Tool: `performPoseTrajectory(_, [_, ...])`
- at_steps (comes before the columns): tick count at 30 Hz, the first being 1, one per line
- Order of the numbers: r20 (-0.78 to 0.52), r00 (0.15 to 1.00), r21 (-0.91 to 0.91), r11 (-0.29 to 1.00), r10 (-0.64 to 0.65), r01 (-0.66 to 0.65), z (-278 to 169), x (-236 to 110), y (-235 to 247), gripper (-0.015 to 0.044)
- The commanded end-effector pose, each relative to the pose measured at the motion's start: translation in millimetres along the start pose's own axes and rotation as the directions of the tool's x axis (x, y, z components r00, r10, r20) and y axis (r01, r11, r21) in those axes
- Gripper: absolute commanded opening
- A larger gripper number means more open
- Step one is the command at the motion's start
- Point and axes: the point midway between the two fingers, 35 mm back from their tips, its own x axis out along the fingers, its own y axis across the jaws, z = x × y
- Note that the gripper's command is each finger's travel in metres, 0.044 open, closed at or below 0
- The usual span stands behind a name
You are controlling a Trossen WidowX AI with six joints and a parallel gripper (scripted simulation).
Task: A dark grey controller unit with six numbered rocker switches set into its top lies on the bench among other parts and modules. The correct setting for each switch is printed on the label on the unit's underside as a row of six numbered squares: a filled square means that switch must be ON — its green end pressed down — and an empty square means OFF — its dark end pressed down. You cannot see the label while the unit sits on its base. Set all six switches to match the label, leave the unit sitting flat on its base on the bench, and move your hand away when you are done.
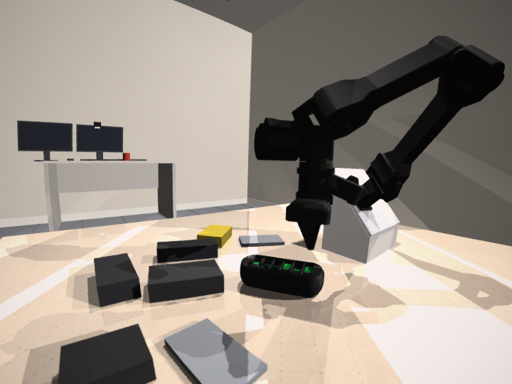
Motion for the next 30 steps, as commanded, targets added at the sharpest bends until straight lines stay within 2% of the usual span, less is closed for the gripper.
performPoseTrajectory(1, [-0.007, 1.0, -0.013, 1.0, -0.018, 0.018, 0.7, -2.1, -0.2, 0.0])
performPoseTrajectory(30, [-0.002, 1.0, -0.012, 1.0, -0.017, 0.017, 0.3, 39.3, -0.7, 0.0])
